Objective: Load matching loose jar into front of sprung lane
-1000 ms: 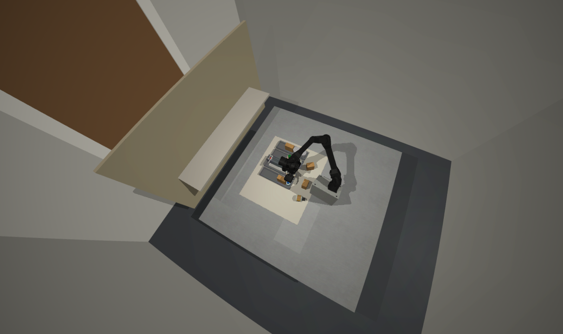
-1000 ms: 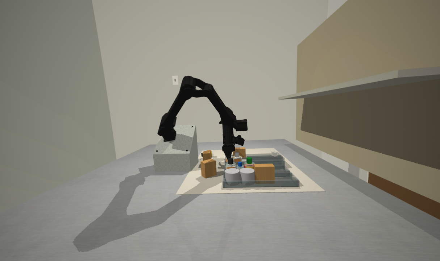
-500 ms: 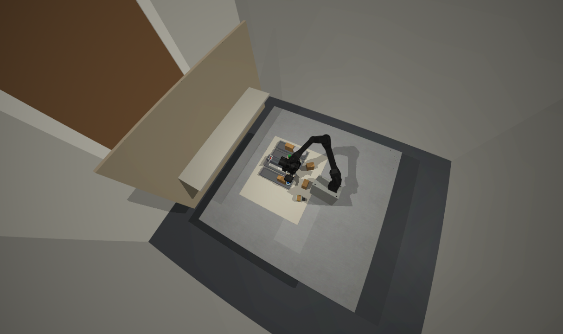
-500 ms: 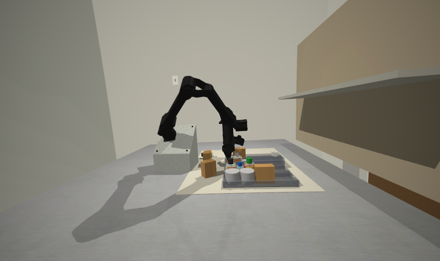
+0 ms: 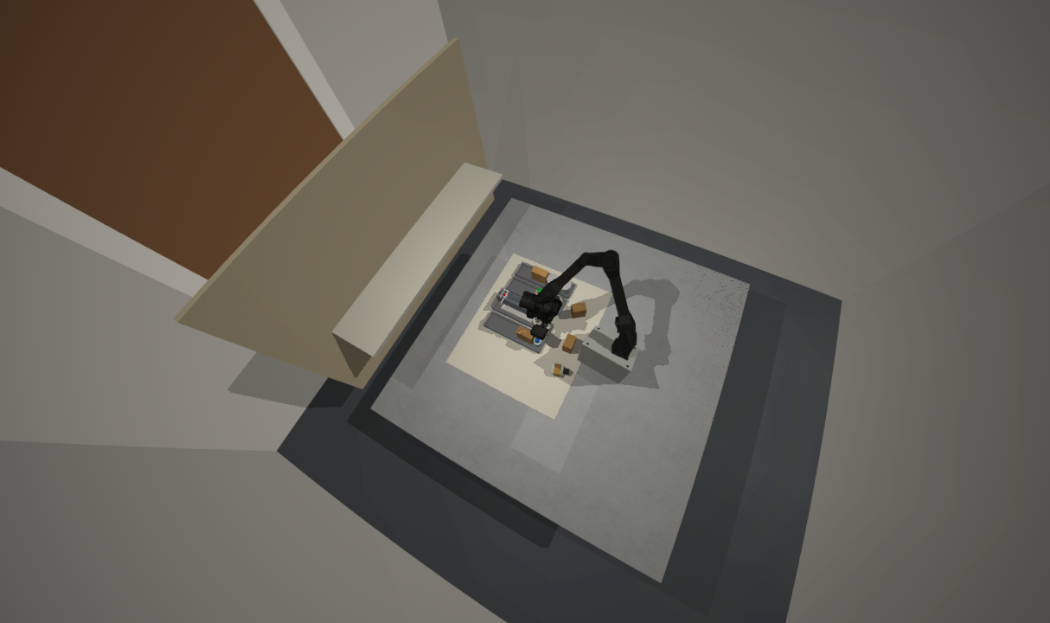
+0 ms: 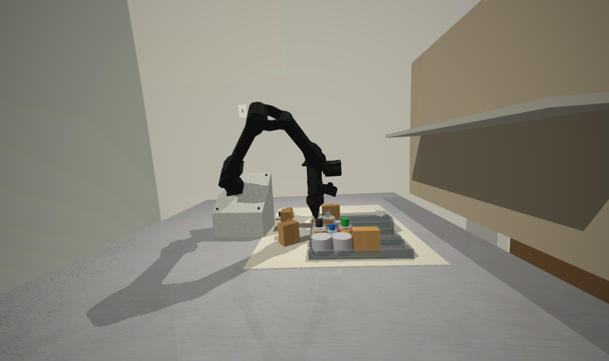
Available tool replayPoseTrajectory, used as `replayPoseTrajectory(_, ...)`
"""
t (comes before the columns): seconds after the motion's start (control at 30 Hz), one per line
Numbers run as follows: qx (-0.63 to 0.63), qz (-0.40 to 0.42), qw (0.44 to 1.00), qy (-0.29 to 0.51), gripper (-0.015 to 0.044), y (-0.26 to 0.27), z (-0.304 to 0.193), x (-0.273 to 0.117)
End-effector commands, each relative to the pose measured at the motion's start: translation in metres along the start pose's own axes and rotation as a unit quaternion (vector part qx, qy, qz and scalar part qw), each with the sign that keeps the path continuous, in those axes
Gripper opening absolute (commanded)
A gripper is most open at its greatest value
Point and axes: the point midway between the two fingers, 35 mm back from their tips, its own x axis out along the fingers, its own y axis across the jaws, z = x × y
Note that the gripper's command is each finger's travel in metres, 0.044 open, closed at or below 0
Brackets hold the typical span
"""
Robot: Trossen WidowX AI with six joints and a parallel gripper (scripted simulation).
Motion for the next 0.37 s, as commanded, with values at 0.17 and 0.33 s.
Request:
replayPoseTrajectory(0.17, 0.001, 0.001, 1.000, 0.000, 0.0303, 0.001, -0.024, -0.001)
replayPoseTrajectory(0.33, 0.000, 0.001, 1.000, 0.000, 0.0303, 0.002, -0.040, -0.001)
